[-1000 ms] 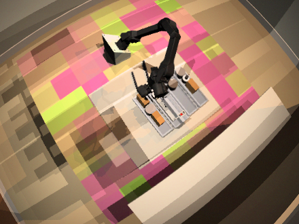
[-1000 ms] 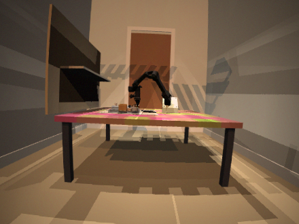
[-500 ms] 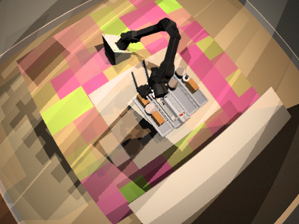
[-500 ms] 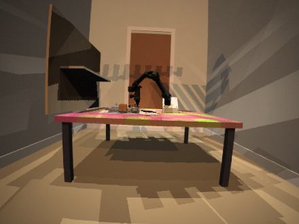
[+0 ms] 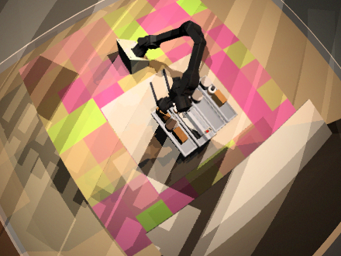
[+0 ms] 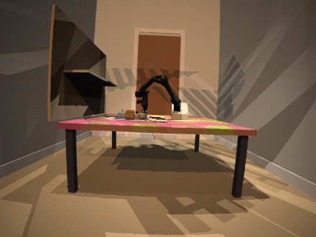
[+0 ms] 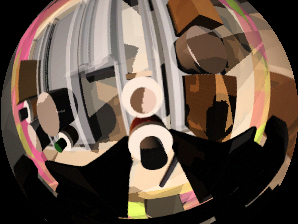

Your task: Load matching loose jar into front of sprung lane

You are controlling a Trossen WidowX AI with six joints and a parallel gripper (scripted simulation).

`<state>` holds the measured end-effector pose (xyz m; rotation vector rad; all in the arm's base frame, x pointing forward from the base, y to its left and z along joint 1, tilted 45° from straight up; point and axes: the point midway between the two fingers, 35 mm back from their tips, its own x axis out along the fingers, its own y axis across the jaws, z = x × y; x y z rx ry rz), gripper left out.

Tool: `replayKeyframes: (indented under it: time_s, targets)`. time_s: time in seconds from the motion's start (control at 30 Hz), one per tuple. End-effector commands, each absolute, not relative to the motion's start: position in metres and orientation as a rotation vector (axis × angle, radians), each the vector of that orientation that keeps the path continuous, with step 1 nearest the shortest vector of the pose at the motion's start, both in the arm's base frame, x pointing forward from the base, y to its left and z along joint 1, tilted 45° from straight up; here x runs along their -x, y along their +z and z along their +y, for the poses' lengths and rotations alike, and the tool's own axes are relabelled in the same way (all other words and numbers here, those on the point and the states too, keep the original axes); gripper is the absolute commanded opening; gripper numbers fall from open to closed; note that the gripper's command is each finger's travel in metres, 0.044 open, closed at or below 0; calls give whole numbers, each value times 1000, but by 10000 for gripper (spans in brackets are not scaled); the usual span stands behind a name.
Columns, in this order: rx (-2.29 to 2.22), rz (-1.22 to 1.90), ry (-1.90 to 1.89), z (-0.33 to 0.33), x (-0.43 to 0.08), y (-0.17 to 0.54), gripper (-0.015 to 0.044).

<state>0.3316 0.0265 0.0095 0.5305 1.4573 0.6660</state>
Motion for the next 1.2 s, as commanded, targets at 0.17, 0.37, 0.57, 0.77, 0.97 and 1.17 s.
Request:
replayKeyframes:
  time_s: [0.17, 0.37, 0.57, 0.77, 0.97, 1.17]
  targets:
    - [-530, 1432, 668, 27, -339, 12, 0]
    - [-530, 1432, 668, 28, -339, 10, 0]
    - [-530, 1432, 668, 30, -339, 9, 0]
    - [-530, 1432, 668, 31, -339, 8, 0]
    - [-530, 1432, 668, 33, -339, 6, 0]
    - [-530, 1432, 668, 34, -339, 5, 0]
